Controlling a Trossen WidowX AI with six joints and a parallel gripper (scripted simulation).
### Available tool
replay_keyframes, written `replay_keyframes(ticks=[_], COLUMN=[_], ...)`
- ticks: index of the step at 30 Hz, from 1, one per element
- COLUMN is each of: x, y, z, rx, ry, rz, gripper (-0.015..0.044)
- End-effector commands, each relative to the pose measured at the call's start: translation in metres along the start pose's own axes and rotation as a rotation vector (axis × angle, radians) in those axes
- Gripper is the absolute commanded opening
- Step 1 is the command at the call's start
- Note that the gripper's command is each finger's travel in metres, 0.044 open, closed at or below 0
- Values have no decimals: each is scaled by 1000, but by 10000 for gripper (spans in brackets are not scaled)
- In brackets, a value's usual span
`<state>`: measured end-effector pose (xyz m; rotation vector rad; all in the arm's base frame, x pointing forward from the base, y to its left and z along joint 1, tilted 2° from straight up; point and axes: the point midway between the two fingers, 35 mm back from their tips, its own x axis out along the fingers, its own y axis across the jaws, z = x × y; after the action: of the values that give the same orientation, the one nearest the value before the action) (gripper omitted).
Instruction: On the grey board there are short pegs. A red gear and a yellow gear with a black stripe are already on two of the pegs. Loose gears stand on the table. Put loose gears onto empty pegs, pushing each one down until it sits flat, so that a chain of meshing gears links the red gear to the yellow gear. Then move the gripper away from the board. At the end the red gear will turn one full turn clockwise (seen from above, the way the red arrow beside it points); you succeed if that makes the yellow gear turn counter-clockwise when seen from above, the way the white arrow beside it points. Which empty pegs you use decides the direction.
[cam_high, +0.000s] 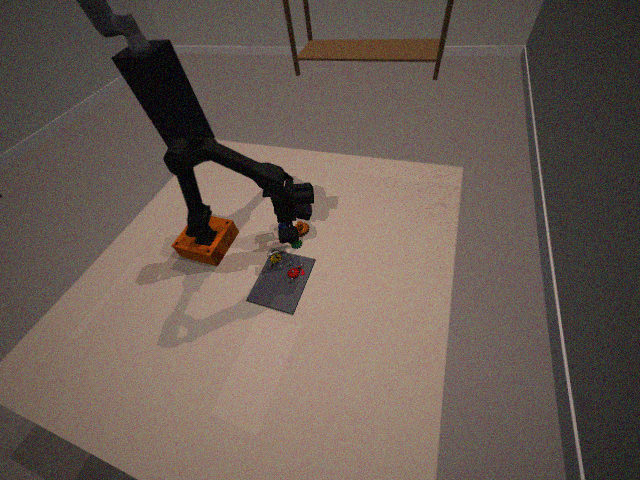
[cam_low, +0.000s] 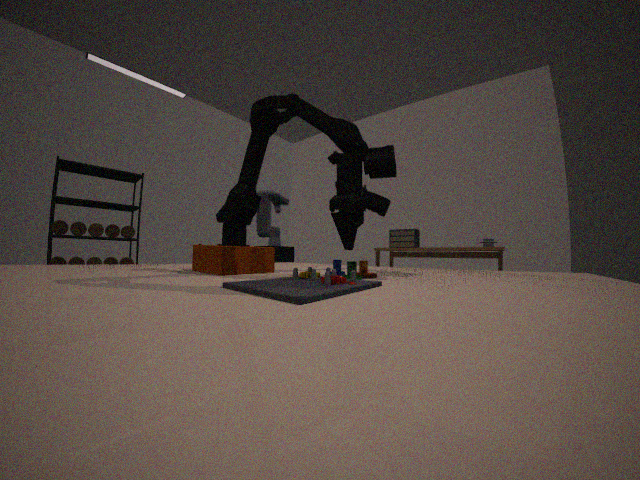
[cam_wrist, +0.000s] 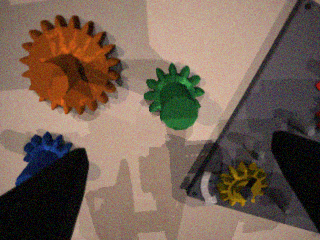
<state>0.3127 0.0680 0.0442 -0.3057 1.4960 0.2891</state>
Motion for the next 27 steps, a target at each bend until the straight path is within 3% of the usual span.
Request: replay_keyframes(ticks=[1,27], x=[-3,39], y=[-2,-2], z=[5,5], rx=[-6,-6], ry=[4,5], rz=[-4,-4], gripper=[440,440])
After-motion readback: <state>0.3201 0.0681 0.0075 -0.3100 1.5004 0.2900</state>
